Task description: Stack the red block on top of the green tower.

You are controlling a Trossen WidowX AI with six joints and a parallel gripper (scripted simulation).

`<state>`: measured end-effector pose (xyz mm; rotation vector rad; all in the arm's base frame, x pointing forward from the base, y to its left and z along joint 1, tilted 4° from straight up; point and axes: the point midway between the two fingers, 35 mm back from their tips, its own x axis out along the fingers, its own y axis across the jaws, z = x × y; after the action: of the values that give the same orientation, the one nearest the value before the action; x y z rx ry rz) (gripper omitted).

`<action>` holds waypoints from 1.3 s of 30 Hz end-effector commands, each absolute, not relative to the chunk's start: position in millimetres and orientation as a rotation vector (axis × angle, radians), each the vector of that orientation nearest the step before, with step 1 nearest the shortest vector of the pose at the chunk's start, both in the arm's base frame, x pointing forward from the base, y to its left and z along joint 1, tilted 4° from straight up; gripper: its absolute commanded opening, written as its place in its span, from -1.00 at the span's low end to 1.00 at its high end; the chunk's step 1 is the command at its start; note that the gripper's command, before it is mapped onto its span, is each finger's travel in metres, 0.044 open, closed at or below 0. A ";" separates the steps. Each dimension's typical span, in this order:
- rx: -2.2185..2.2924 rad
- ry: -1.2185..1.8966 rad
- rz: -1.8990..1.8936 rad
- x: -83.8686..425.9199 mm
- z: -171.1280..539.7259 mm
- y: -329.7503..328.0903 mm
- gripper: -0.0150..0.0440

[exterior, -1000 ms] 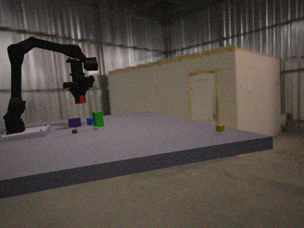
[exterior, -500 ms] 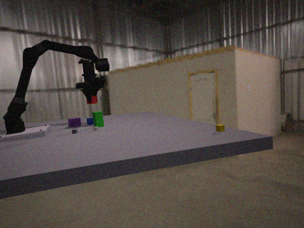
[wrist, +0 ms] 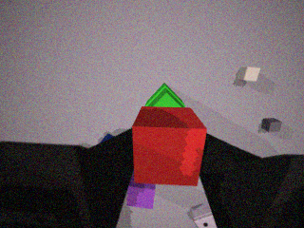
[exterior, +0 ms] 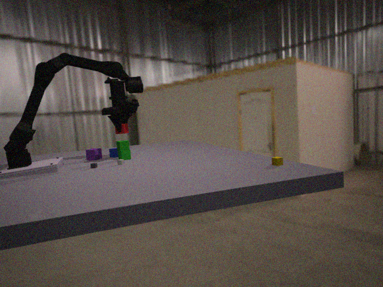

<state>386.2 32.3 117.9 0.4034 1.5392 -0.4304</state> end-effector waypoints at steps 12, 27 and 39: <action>0.398 1.555 -0.429 383.4 87.3 31.7 -0.49; 0.398 1.555 -0.429 383.4 86.5 31.7 -0.49; 0.398 1.555 -0.429 383.4 85.1 31.7 -0.49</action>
<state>384.1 31.5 86.9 0.4009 1.5494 -0.4340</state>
